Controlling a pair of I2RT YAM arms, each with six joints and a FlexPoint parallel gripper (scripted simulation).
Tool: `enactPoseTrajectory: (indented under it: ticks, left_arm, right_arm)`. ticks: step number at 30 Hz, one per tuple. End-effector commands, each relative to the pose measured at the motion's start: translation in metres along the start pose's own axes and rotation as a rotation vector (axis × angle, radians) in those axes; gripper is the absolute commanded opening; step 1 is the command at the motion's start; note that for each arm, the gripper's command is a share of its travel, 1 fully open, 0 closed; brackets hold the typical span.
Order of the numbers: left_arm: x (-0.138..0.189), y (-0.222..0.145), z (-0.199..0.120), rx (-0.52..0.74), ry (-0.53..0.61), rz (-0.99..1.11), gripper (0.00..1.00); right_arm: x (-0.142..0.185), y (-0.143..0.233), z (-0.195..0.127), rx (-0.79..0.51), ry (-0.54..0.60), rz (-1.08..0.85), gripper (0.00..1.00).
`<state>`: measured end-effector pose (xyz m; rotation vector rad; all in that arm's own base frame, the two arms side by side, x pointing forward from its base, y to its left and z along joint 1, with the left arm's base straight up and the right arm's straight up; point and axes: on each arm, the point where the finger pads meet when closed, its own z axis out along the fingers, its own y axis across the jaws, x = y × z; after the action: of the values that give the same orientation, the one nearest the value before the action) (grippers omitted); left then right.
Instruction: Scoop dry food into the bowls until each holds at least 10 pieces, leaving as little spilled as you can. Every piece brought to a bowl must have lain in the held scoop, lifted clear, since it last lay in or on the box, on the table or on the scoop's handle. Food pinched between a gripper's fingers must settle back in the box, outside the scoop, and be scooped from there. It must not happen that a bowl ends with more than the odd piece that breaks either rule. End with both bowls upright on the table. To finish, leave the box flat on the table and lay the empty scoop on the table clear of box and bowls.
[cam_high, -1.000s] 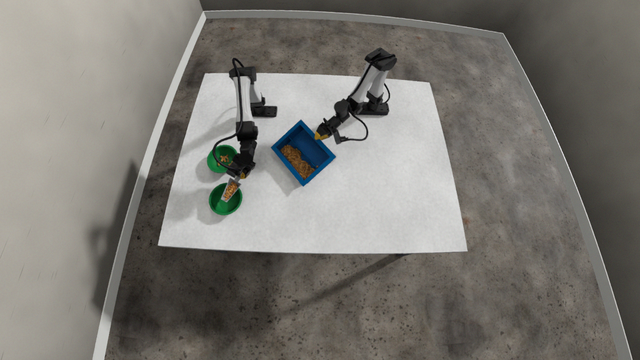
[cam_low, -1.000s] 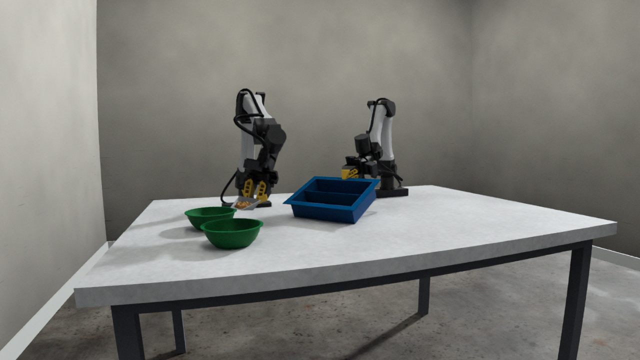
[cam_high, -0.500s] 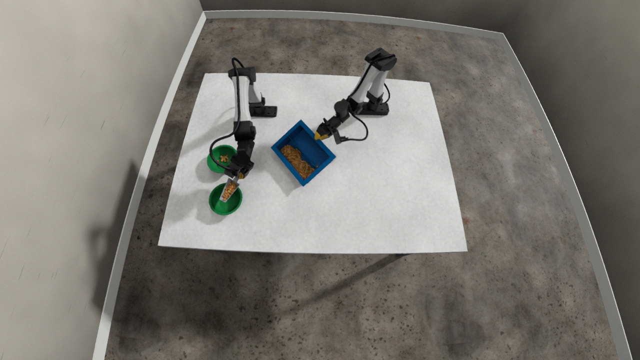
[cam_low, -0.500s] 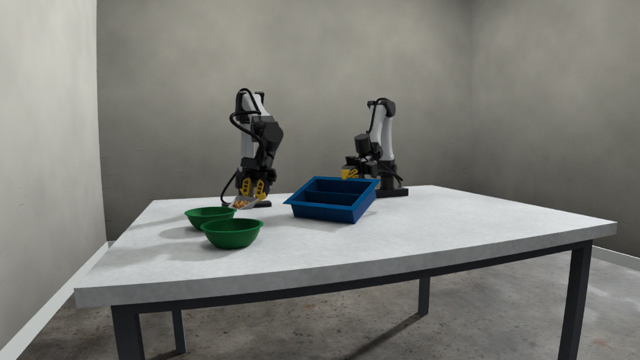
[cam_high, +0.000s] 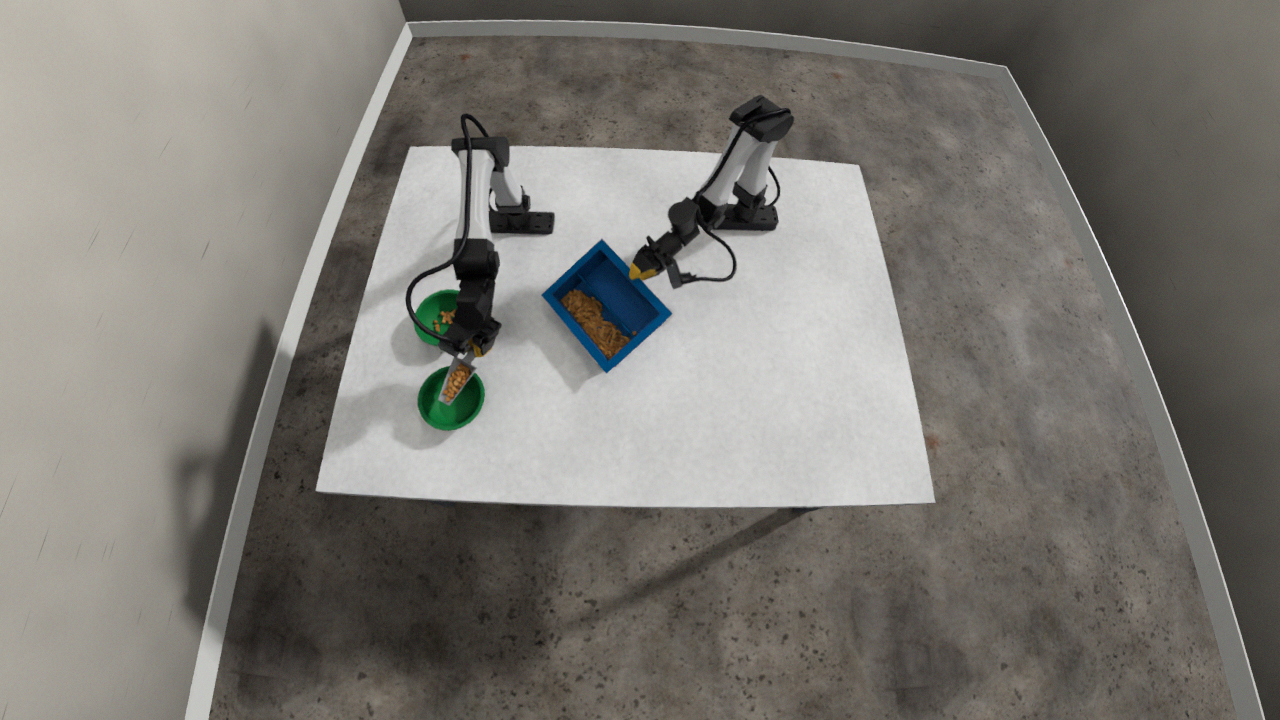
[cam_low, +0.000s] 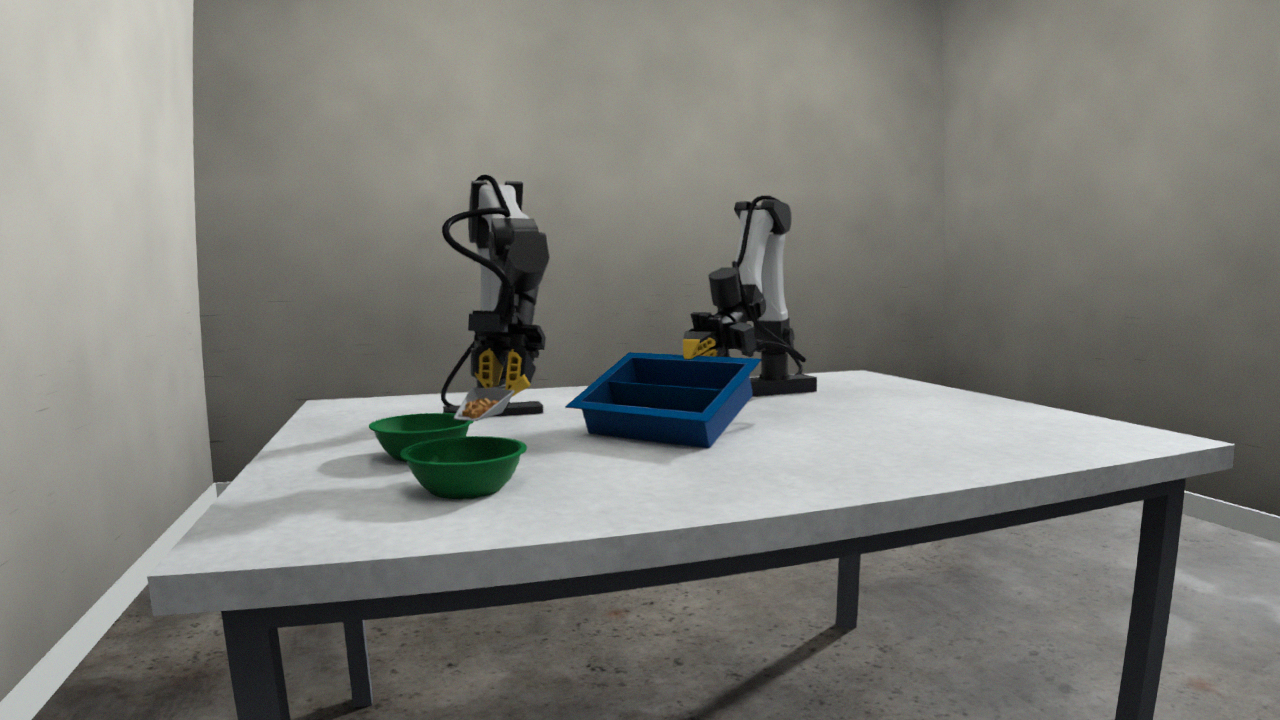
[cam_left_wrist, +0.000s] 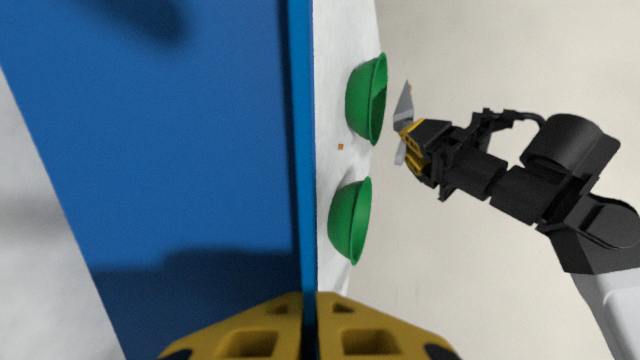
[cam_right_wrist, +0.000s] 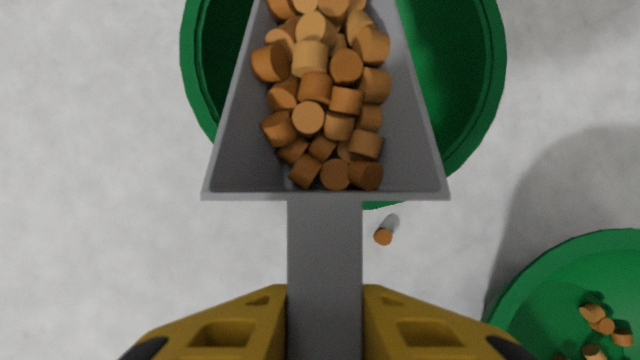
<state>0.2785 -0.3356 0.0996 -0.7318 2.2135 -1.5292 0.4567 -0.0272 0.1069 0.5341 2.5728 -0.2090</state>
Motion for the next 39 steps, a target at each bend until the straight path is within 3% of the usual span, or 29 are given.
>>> enactPoseTrajectory:
  ticks: [1, 10, 36, 39]
  left_arm:
    - [0.004, -0.03, 0.0, 0.086, 0.018, 0.023, 0.0]
    - [0.004, -0.03, 0.0, 0.086, 0.018, 0.023, 0.0]
    - [0.004, -0.03, 0.0, 0.086, 0.018, 0.023, 0.0]
    - [0.004, -0.03, 0.0, 0.086, 0.018, 0.023, 0.0]
  right_arm:
    - [-0.004, -0.001, 0.001, -0.036, 0.05, 0.03, 0.0]
    - [-0.01, 0.005, -0.01, -0.073, 0.042, 0.027, 0.0]
    - [0.008, -0.002, 0.0, -0.056, 0.089, 0.012, 0.0]
    - [-0.002, 0.001, 0.002, -0.058, 0.089, 0.046, 0.0]
